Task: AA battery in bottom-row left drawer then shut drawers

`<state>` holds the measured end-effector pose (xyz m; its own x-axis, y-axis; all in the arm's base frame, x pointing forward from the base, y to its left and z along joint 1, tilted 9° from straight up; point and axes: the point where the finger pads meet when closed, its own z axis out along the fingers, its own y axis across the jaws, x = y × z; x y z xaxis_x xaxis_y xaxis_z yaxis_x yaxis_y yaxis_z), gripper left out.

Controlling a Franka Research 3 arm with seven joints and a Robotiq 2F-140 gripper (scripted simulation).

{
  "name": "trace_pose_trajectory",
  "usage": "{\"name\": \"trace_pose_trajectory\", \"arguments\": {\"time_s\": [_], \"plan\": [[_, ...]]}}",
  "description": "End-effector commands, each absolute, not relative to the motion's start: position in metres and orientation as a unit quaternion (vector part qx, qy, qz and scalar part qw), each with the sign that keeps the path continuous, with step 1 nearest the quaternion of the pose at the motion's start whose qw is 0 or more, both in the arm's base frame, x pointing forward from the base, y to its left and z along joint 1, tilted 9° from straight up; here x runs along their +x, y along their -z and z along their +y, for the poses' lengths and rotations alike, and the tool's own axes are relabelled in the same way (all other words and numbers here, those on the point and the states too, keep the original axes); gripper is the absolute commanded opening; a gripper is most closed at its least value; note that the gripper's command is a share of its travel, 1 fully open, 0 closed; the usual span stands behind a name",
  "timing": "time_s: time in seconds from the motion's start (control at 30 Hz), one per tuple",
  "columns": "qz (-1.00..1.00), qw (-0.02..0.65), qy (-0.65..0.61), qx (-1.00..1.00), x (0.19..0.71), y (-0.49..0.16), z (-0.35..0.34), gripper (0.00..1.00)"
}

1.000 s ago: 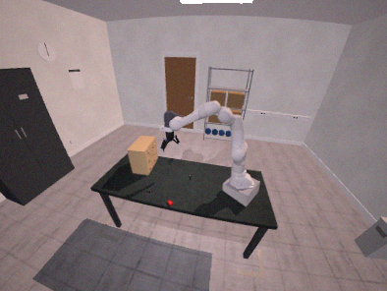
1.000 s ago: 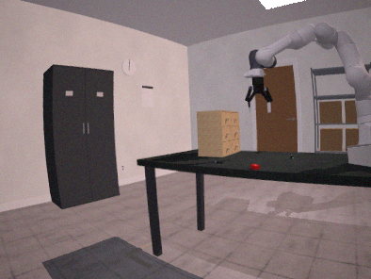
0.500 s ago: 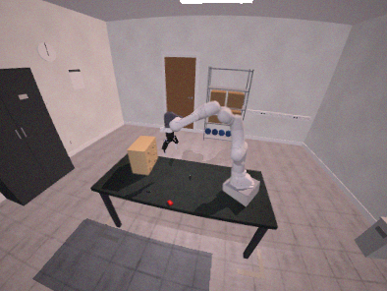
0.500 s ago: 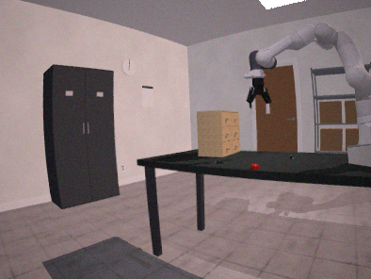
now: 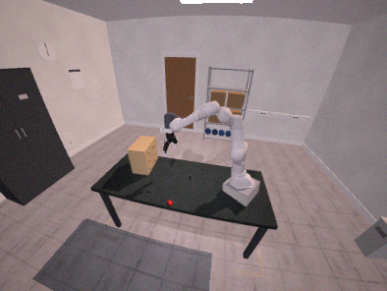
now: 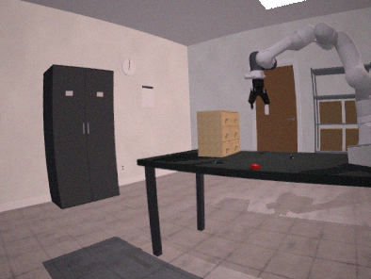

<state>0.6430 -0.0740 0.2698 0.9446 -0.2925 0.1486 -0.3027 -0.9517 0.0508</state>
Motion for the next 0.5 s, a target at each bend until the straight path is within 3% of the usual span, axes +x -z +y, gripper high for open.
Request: {"name": "trace_pose_trajectory", "arguments": {"time_s": [0.0,0.47], "plan": [[-0.105,0.039,-0.069,0.991,0.6435,-0.2679,-0.0757,1.00],[-0.051,0.043,-0.067,0.996,0.6437,-0.2640,-0.0761,1.00]]}}
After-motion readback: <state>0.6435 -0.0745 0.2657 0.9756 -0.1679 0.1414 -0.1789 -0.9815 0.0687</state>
